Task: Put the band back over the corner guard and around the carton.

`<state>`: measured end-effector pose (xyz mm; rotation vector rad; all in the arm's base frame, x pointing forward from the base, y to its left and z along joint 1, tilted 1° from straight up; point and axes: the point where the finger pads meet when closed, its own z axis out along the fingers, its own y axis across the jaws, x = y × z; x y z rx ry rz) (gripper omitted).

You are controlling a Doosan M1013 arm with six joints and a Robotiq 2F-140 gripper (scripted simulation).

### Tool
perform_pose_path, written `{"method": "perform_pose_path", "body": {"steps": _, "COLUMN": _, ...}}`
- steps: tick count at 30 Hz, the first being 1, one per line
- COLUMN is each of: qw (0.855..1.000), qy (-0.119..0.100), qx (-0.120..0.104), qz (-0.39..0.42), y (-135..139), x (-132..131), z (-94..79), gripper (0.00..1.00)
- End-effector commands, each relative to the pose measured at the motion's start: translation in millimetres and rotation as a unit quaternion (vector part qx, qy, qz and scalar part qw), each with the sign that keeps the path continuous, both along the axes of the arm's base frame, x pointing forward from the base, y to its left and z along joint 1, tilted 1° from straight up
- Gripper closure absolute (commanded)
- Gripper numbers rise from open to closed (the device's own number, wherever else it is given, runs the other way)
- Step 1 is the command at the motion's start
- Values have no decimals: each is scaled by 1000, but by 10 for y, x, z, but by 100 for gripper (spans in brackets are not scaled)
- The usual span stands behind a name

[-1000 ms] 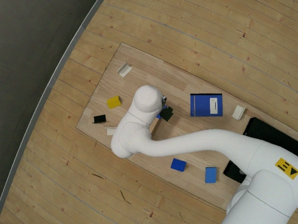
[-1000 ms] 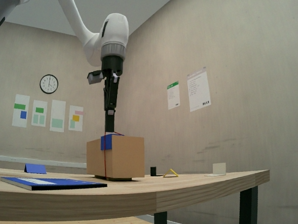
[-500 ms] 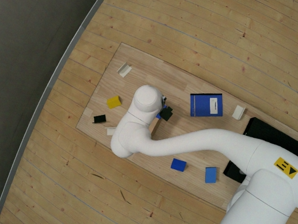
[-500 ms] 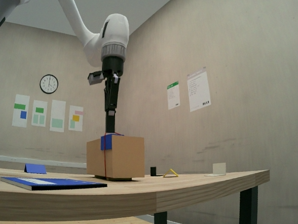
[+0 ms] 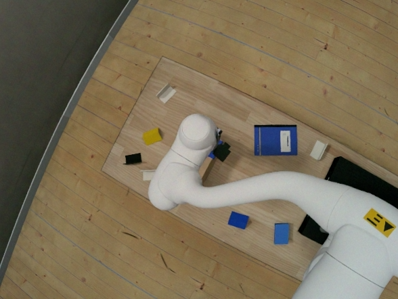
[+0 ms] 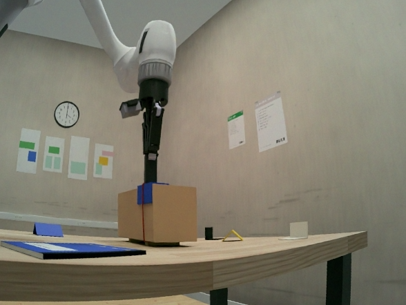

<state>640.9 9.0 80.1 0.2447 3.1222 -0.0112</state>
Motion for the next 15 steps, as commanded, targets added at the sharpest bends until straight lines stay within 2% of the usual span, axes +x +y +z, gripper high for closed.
{"method": "perform_pose_path", "body": {"steps": 1, "qw": 1000, "qy": 3, "qx": 0, "qz": 0, "y": 12, "x": -25, "z": -43, "gripper": 90}}
{"method": "perform_pose_path", "body": {"steps": 3, "qw": 1000, "qy": 3, "qx": 0, "qz": 0, "y": 12, "x": -25, "z": -43, "gripper": 90}}
{"method": "perform_pose_path", "body": {"steps": 4, "qw": 1000, "qy": 3, "qx": 0, "qz": 0, "y": 12, "x": -25, "z": -43, "gripper": 82}}
{"method": "perform_pose_path", "body": {"steps": 15, "qw": 1000, "qy": 3, "qx": 0, "qz": 0, "y": 12, "x": -24, "z": -43, "gripper": 82}}
